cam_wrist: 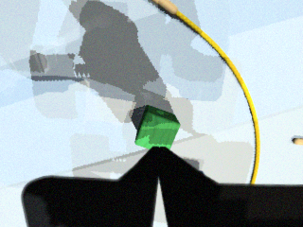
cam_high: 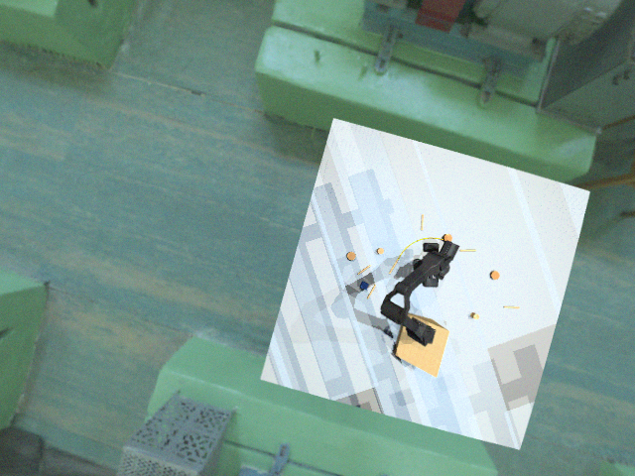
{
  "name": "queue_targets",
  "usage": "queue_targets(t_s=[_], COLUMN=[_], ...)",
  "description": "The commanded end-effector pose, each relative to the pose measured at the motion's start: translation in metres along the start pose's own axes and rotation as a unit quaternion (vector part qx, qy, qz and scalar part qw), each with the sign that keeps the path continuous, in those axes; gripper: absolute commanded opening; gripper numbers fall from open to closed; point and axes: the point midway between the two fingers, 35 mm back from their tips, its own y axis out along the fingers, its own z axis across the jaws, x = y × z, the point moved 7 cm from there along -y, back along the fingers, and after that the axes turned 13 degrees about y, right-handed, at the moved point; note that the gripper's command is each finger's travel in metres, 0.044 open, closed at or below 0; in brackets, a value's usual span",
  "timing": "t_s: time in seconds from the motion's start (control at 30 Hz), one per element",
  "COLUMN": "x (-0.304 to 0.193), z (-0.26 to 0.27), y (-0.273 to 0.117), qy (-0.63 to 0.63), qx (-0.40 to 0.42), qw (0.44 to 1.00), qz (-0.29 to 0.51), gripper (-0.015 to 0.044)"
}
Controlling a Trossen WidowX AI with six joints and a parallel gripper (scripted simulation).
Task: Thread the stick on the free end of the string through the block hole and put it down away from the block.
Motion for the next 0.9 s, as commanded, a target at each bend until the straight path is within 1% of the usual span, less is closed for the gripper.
queue_targets(t_s=[0.0,0.13,0.43,0.47,0.5,0.57,0.67,0.8,0.87], x=[0.0,0.0,0.0,0.0,0.0,-0.001,-0.006,-0.012,-0.015], z=[0.0,0.0,0.0,0.0,0.0,0.0,0.001,0.002,0.003], y=[0.0,0.0,0.0,0.0,0.0,0.0,0.0,0.0,0.0], qy=[0.0,0.0,0.0,0.0,0.0,0.034,0.18,0.38,0.474], qx=[0.0,0.0,0.0,0.0,0.0,0.0,0.0,0.0,-0.001], qw=[1.0,1.0,1.0,1.0,1.0,0.999,0.984,0.925,0.88], qz=[0.0,0.0,0.0,0.0,0.0,0.0,0.0,0.001,0.001], gripper=[0.0,0.0,0.0236,0.0241,0.0241,0.0189,0.011,0.0005,0.0])
